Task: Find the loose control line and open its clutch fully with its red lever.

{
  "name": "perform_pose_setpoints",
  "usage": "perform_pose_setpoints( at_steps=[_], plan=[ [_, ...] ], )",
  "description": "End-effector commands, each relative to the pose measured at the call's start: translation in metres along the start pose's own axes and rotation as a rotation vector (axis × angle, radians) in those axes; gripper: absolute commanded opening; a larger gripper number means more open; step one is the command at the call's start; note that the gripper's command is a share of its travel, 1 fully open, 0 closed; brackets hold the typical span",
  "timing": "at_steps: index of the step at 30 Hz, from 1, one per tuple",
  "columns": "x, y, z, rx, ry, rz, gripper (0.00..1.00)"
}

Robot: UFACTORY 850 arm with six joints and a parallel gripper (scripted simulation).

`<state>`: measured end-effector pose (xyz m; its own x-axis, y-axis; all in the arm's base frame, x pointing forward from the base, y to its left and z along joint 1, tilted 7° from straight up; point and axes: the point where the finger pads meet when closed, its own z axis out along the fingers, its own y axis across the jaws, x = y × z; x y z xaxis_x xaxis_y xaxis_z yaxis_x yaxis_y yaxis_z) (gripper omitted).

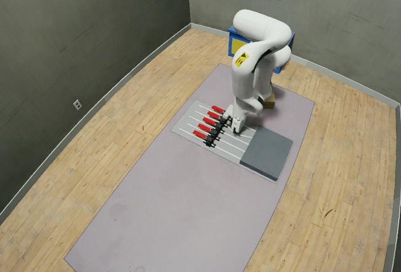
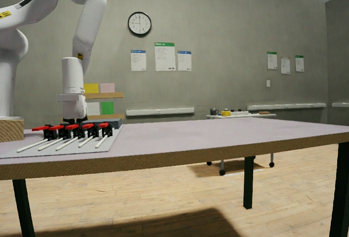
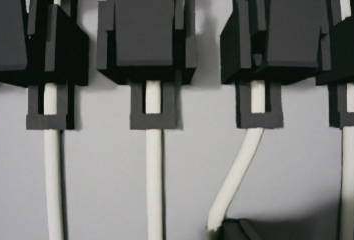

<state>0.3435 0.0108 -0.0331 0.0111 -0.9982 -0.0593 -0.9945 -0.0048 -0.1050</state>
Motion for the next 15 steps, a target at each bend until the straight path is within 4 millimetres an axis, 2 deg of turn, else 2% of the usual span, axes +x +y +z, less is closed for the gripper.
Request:
perform_pose_setpoints(
  at_steps=[1, 15],
  plan=[
    [0.0, 0.005, 0.0, -0.001, 0.0, 0.0, 0.0],
    [0.0, 0.021, 0.0, -0.001, 0.0, 0.0, 0.0]
  ],
)
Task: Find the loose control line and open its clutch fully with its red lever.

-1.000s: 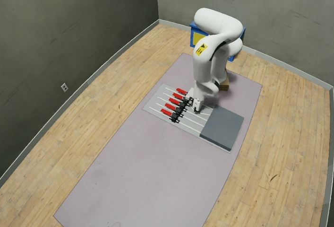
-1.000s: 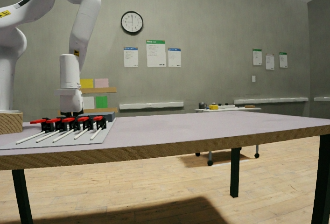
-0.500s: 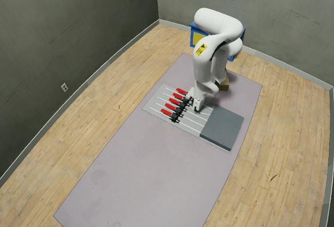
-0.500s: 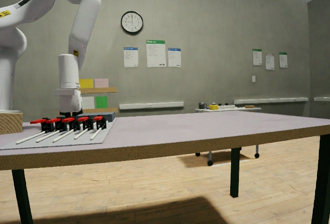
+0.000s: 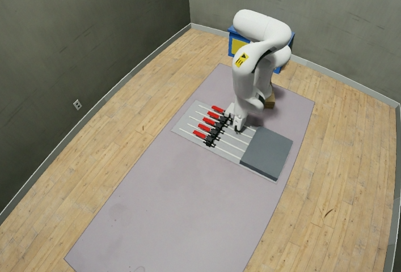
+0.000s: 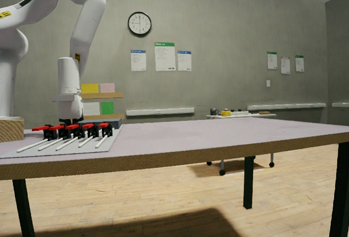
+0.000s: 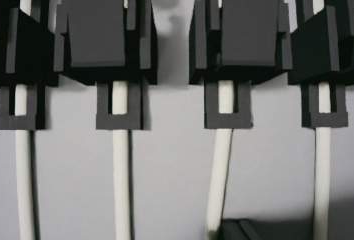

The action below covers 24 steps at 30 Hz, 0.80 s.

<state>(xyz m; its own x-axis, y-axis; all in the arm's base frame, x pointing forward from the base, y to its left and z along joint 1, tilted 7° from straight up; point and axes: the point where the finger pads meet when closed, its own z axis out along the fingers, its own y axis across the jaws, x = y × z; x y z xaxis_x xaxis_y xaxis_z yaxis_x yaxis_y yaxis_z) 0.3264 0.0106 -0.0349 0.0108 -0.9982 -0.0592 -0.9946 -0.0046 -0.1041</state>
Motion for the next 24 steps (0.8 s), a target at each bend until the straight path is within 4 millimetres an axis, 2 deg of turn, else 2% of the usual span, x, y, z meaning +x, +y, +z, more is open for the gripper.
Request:
perform_pose_setpoints(
  at_steps=[1, 11, 24],
  plan=[
    [0.0, 0.0054, -0.0001, 0.0, 0.0, 0.0, 0.0],
    [0.0, 0.0132, -0.0001, 0.0, 0.0, 0.0, 0.0],
    [0.0, 0.014, -0.002, 0.0, 0.0, 0.0, 0.0]
  ],
)
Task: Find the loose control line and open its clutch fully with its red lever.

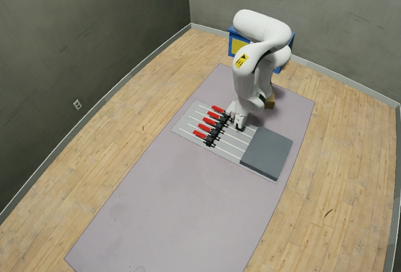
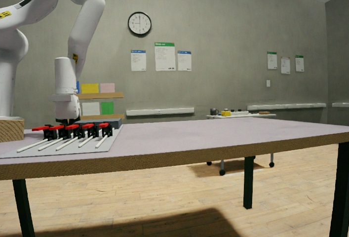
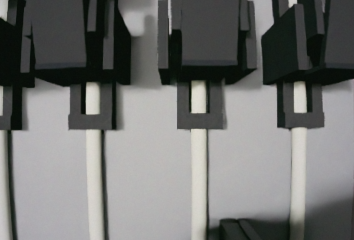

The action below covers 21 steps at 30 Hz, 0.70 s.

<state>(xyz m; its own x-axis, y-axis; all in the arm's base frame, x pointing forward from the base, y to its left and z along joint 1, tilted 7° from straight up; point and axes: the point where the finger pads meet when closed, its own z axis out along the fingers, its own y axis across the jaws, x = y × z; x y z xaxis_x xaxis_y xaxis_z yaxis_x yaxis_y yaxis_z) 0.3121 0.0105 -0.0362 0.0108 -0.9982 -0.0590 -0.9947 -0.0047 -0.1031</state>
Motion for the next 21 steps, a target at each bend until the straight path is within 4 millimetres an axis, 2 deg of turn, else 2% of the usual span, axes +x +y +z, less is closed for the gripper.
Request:
perform_pose_setpoints(
  at_steps=[1, 5, 7, 17, 21],
  plan=[
    [0.0, 0.0, -0.003, 0.001, 0.0, 0.0, 0.0],
    [0.0, 0.0, -0.016, 0.001, 0.0, 0.0, 0.0],
    [0.0, 0.0, -0.016, 0.001, 0.0, 0.0, 0.0],
    [0.0, 0.0, -0.069, 0.001, 0.0, 0.0, 0.0],
    [0.0, 0.0, -0.081, 0.001, 0.0, 0.0, 0.0]
  ],
)
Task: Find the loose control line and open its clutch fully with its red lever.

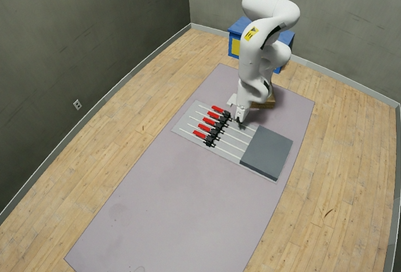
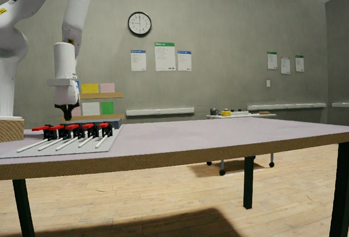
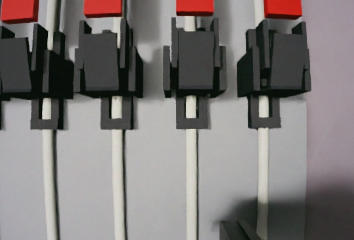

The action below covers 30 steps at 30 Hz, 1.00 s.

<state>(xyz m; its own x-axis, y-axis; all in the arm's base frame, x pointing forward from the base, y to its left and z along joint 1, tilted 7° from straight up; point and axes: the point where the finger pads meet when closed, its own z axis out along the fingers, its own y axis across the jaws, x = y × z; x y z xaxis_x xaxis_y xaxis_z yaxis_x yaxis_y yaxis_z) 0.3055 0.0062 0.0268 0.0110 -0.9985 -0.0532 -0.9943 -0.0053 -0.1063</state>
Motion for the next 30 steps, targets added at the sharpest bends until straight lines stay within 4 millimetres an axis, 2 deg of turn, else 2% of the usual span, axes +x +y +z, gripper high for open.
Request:
perform_pose_setpoints(
  at_steps=[1, 11, 14, 18, 20, 24, 30],
  plan=[
    [0.0, 0.0, -0.019, -0.002, -0.006, 0.001, 0.0],
    [-0.002, -0.001, -0.023, -0.003, -0.006, 0.001, 0.0],
    [-0.015, -0.002, -0.028, -0.006, -0.013, 0.001, 0.0],
    [-0.047, -0.004, -0.043, -0.009, -0.016, 0.001, 0.0],
    [-0.047, -0.004, -0.043, -0.009, -0.016, 0.001, 0.0],
    [-0.069, -0.004, -0.055, -0.003, -0.007, 0.001, 0.0],
    [-0.072, -0.004, -0.056, -0.001, -0.005, 0.001, 0.0]
  ],
)
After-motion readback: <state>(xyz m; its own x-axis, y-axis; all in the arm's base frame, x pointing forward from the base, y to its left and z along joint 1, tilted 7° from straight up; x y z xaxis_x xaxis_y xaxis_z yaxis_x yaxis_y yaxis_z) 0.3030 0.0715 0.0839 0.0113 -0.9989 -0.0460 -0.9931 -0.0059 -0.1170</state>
